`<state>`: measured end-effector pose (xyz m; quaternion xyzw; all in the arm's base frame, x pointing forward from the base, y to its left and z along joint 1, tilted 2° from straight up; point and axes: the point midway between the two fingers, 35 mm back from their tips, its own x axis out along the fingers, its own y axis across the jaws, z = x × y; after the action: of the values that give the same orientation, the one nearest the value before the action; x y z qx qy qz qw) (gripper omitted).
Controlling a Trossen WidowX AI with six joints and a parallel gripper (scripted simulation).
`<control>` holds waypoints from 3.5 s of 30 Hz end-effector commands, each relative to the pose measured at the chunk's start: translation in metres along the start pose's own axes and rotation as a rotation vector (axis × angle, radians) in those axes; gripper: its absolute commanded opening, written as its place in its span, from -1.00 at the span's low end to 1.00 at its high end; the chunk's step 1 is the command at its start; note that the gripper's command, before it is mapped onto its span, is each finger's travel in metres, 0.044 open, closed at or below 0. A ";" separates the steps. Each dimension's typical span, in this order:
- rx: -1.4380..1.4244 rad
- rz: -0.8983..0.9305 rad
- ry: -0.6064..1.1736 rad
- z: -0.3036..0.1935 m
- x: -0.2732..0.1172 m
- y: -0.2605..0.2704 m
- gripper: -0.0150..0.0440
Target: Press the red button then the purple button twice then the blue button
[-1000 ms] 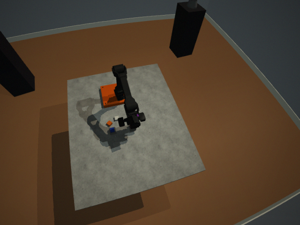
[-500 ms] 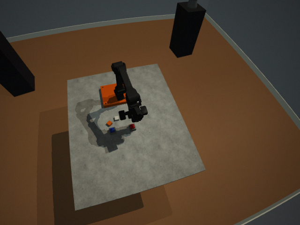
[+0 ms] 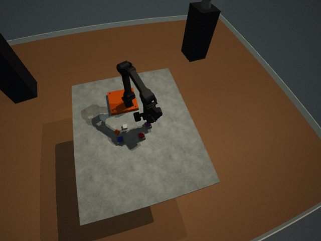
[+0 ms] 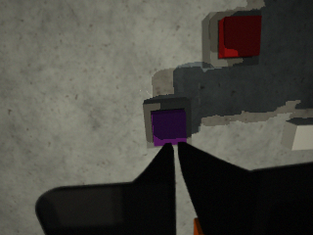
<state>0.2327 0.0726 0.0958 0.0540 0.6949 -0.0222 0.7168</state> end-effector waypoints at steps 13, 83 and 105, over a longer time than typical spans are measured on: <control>0.006 -0.006 0.010 -0.003 0.033 -0.001 -0.42; 0.006 -0.006 0.010 -0.004 0.052 -0.001 -0.42; 0.006 -0.006 0.010 -0.004 0.052 -0.001 -0.42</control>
<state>0.2321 0.0746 0.0456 0.0537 0.6960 -0.0225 0.7157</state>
